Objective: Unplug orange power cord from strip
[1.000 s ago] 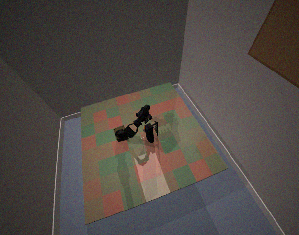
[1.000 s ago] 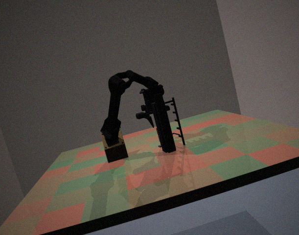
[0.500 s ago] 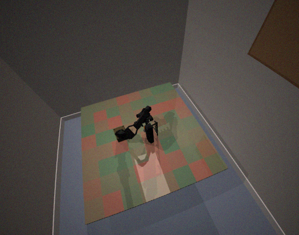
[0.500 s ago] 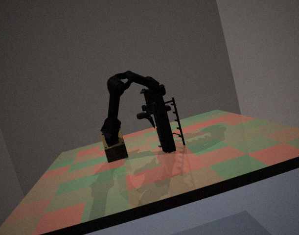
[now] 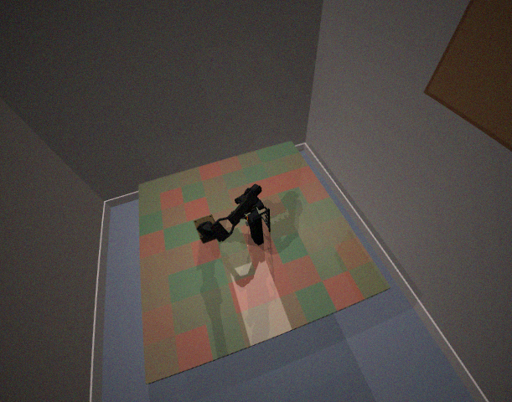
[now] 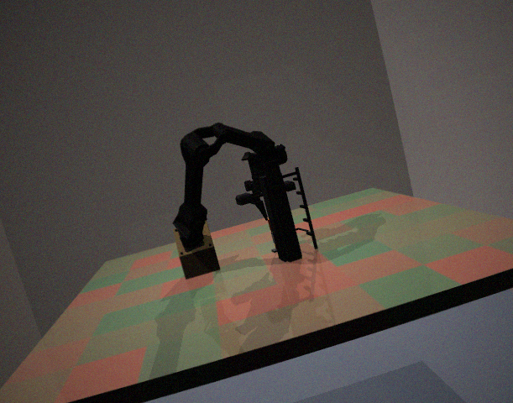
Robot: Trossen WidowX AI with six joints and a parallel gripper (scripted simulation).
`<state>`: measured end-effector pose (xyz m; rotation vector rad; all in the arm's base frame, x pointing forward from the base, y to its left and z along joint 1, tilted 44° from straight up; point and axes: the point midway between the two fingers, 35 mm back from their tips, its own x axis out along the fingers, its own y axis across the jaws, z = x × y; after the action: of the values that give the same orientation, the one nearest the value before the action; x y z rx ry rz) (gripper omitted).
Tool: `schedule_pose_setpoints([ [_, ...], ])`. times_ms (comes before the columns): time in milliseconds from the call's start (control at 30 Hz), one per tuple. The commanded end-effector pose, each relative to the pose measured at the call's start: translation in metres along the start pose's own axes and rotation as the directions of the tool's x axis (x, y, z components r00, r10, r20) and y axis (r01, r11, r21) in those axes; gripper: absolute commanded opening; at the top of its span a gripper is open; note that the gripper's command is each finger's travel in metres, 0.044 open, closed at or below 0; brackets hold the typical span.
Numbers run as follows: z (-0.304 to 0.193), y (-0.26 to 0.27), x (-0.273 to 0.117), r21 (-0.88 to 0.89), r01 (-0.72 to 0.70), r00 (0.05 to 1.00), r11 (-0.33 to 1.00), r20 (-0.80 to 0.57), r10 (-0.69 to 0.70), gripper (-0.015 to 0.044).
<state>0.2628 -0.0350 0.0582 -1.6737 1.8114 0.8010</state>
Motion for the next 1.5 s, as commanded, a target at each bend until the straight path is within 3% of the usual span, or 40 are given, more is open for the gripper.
schedule_pose_setpoints([
  [0,-0.003,0.001,0.001,-0.006,0.0,1.0,1.0,-0.006,0.0,0.016],
  [433,-0.003,0.001,0.012,-0.006,0.0,1.0,1.0,-0.007,0.0,0.016],
  [567,-0.003,0.0,0.009,0.001,0.001,1.0,1.0,0.0,-0.001,0.0055],
  [833,-0.003,0.0,0.009,0.001,0.001,1.0,1.0,0.0,-0.001,0.0002],
  [1467,0.025,-0.003,0.008,-0.002,0.002,1.0,1.0,0.003,-0.002,0.0],
])
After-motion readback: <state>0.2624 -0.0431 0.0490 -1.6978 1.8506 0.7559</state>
